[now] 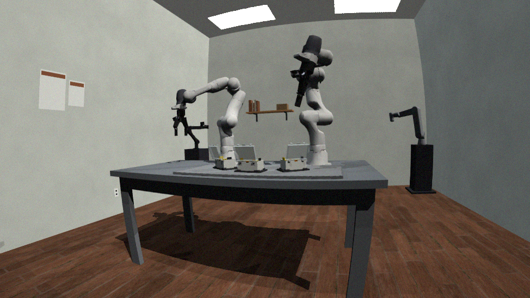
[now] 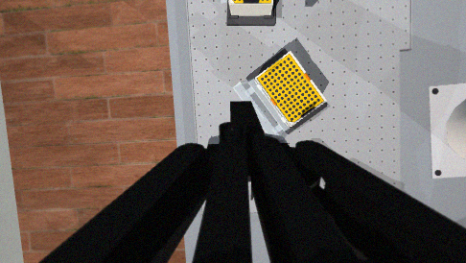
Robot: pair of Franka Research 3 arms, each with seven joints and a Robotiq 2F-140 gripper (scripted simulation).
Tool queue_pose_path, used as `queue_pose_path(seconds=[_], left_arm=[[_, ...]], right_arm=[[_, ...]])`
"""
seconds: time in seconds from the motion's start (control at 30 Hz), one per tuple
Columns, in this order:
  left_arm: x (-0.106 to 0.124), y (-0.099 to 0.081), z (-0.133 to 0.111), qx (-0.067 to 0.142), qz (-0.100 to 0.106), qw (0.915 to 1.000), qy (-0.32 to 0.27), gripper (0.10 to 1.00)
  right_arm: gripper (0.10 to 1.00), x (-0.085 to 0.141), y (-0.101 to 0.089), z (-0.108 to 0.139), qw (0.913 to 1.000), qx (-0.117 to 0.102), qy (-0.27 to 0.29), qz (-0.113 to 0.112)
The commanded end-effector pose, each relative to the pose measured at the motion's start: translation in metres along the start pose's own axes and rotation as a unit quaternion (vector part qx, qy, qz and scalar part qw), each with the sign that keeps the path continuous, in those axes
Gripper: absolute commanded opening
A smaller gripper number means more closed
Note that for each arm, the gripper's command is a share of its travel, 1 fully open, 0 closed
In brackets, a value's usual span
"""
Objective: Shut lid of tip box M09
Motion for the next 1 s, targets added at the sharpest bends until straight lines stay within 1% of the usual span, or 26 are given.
queue_pose_path(seconds=[0.0, 0.1, 0.17, 0.2, 0.3, 0.37, 0.47, 0.53, 0.57, 0.63, 0.7, 0.73, 0.87, 0.93, 0.97], left_arm=[[0.0003, -0.0005, -0.0006, -0.012, -0.006, 0.9951, -0.098, 0.099], [0.0003, -0.0005, -0.0005, -0.013, -0.006, 0.9944, -0.104, 0.099], [-0.0004, -0.0018, 0.0, -0.018, -0.005, 0.9904, -0.137, 0.099], [-0.0004, -0.0018, 0.0, -0.019, -0.005, 0.9895, -0.143, 0.099], [-0.0004, -0.0018, 0.0, -0.019, -0.005, 0.9895, -0.143, 0.099], [-0.0011, -0.003, 0.0005, -0.025, -0.004, 0.9841, -0.176, 0.099], [-0.0011, -0.003, 0.0005, -0.026, -0.004, 0.9829, -0.182, 0.099], [-0.0019, -0.0043, 0.001, -0.031, -0.003, 0.9762, -0.215, 0.099], [-0.0019, -0.0043, 0.0011, -0.032, -0.002, 0.9747, -0.221, 0.099], [-0.0019, -0.0043, 0.0011, -0.032, -0.002, 0.9747, -0.221, 0.099], [-0.0026, -0.0055, 0.0015, -0.037, -0.001, 0.9667, -0.253, 0.099], [-0.0026, -0.0055, 0.0016, -0.038, 0.0, 0.965, -0.26, 0.099], [-0.0026, -0.0055, 0.0016, -0.038, 0.0, 0.965, -0.26, 0.099], [-0.0033, -0.0068, 0.002, -0.042, 0.002, 0.9557, -0.291, 0.099], [-0.0033, -0.0068, 0.0021, -0.043, 0.002, 0.9537, -0.298, 0.099]], right_arm=[[1.0, -0.0002, -0.0001, 0.0004, 1.0, 0.001, 0.003, 0.0], [1.0, -0.0002, -0.0001, 0.0004, 1.0, 0.001, 0.003, 0.0], [1.0, -0.0002, -0.0001, 0.0004, 1.0, 0.001, 0.003, 0.0], [1.0, -0.0002, -0.0001, 0.0004, 1.0, 0.001, 0.003, 0.0], [1.0, -0.0002, -0.0001, 0.0004, 1.0, 0.001, 0.003, 0.0], [1.0, -0.0002, -0.0001, 0.0004, 1.0, 0.001, 0.003, 0.0], [1.0, -0.0002, -0.0001, 0.0004, 1.0, 0.001, 0.003, 0.0], [1.0, -0.0002, -0.0001, 0.0004, 1.0, 0.001, 0.003, 0.0], [1.0, -0.0002, -0.0001, 0.0004, 1.0, 0.001, 0.003, 0.0], [1.0, -0.0002, -0.0001, 0.0004, 1.0, 0.001, 0.003, 0.0], [1.0, -0.0002, -0.0001, 0.0004, 1.0, 0.001, 0.003, 0.0], [1.0, -0.0002, -0.0001, 0.0004, 1.0, 0.001, 0.003, 0.0], [1.0, -0.0002, -0.0001, 0.0004, 1.0, 0.001, 0.003, 0.0], [1.0, -0.0002, -0.0001, 0.0004, 1.0, 0.001, 0.003, 0.0], [1.0, -0.0002, -0.0001, 0.0004, 1.0, 0.001, 0.003, 0.0]])
Point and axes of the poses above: on each arm, the point where the finger pads meet when closed, its own y axis out along the fingers, its own x axis across the jaws, z = x × y, the point moved 3 cm from there along -y, back along the fingers, and after that the axes turned 12 degrees about -y, right-handed, at the moved point
